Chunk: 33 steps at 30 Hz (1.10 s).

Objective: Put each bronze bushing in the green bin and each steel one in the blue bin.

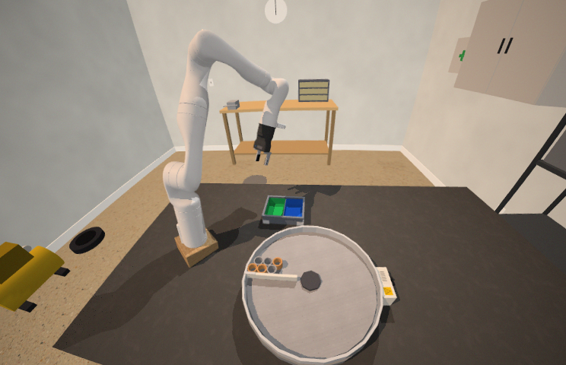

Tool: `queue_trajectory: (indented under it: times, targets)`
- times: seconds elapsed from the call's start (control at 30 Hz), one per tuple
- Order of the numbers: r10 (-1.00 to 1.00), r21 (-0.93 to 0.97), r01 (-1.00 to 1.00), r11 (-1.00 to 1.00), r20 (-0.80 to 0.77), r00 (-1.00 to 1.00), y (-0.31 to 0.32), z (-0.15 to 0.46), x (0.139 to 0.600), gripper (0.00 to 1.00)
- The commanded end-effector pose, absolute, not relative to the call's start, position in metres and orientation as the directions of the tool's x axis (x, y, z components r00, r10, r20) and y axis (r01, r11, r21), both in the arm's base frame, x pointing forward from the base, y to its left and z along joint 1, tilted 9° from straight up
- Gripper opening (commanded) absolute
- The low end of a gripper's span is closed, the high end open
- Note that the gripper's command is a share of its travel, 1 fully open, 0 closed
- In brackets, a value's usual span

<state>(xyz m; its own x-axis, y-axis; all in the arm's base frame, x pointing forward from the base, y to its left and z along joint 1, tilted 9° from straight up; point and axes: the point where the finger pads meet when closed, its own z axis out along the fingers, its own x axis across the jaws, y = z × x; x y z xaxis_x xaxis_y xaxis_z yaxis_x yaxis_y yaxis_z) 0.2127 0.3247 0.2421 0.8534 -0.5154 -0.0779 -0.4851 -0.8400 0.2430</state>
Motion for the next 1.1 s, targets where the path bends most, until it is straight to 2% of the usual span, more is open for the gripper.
queue_trajectory:
  times: [0.0, 0.47, 0.9, 1.07]
  targets:
    - [-0.515, 0.241, -0.485, -0.840, -0.078, 0.853, 0.325, 0.243, 0.213, 1.00]
    - [-0.515, 0.241, -0.485, -0.840, -0.078, 0.853, 0.325, 0.243, 0.213, 1.00]
    - [-0.515, 0.241, -0.485, -0.840, -0.078, 0.853, 0.230, 0.286, 0.255, 1.00]
    - [-0.515, 0.241, -0.485, -0.840, -0.078, 0.853, 0.230, 0.286, 0.255, 1.00]
